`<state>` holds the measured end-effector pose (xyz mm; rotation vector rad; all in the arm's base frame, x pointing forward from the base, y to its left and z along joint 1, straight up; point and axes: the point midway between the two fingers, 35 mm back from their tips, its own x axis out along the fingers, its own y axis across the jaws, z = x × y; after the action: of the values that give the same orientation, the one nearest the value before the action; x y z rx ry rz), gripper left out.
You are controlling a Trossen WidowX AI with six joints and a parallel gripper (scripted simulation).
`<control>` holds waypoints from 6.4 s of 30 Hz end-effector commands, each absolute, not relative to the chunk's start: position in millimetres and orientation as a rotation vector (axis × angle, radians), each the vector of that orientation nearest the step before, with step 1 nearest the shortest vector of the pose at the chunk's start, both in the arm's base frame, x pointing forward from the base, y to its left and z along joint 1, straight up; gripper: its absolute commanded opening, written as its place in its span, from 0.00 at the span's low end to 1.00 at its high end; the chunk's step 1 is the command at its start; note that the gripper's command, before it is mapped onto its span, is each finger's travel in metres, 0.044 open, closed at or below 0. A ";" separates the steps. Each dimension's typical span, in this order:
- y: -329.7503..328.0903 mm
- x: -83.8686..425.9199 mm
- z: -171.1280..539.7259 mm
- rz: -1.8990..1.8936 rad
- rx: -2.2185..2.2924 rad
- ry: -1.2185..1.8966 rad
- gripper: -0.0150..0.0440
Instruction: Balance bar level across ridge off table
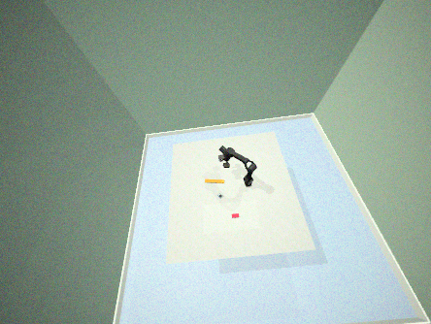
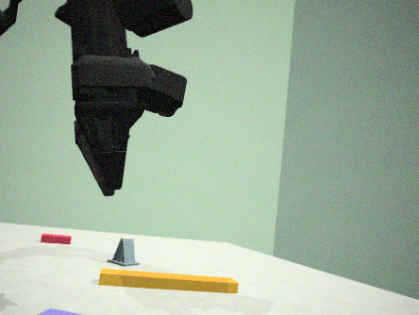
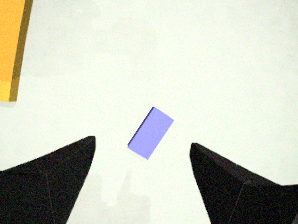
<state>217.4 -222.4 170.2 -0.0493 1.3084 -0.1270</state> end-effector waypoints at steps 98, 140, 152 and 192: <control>-65.2 332.4 51.0 -0.122 0.125 1.534 0.50; -65.8 331.4 138.7 -0.130 0.125 1.533 0.25; -39.7 329.3 148.9 -0.217 0.218 1.526 0.25; 113.4 297.5 151.3 -0.718 0.757 1.419 0.25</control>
<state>300.1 104.6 151.1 0.7264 1.4314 -0.6818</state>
